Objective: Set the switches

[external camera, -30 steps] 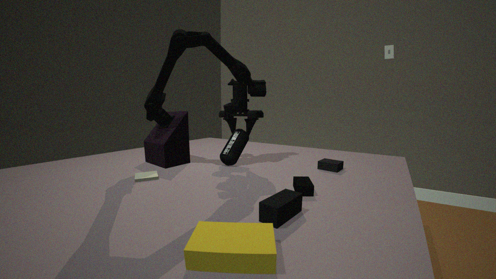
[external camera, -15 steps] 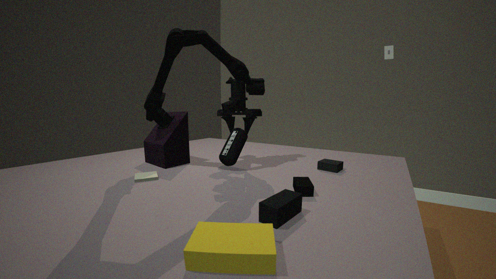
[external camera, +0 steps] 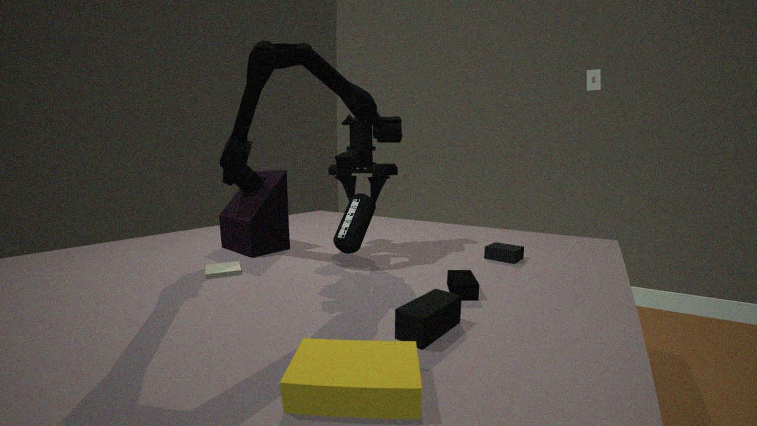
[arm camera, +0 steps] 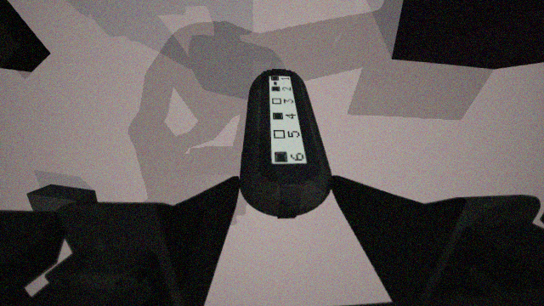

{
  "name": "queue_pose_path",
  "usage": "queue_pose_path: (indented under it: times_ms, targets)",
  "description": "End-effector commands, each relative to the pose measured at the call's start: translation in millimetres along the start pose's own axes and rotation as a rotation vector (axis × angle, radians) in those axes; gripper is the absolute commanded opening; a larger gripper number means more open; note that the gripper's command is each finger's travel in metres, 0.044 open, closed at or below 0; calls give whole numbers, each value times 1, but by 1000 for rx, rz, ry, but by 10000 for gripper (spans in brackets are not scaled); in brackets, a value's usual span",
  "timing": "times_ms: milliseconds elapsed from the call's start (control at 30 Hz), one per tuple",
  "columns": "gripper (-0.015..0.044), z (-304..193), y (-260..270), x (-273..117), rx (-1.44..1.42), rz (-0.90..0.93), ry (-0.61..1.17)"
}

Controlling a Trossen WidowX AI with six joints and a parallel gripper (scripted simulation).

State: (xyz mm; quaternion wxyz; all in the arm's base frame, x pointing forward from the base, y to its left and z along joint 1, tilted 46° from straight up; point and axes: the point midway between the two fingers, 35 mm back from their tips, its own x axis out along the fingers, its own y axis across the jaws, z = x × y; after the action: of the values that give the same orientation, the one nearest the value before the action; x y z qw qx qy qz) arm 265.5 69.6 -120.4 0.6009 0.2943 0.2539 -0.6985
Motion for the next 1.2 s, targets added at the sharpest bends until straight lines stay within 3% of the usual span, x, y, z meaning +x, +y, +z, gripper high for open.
queue_pose_path:
  times_ms: [0, 1167]
  targets:
    - [336, 6, 0, -1, -9, 5, -12]
    - [337, 34, 0, -9, -9, 5, -14]
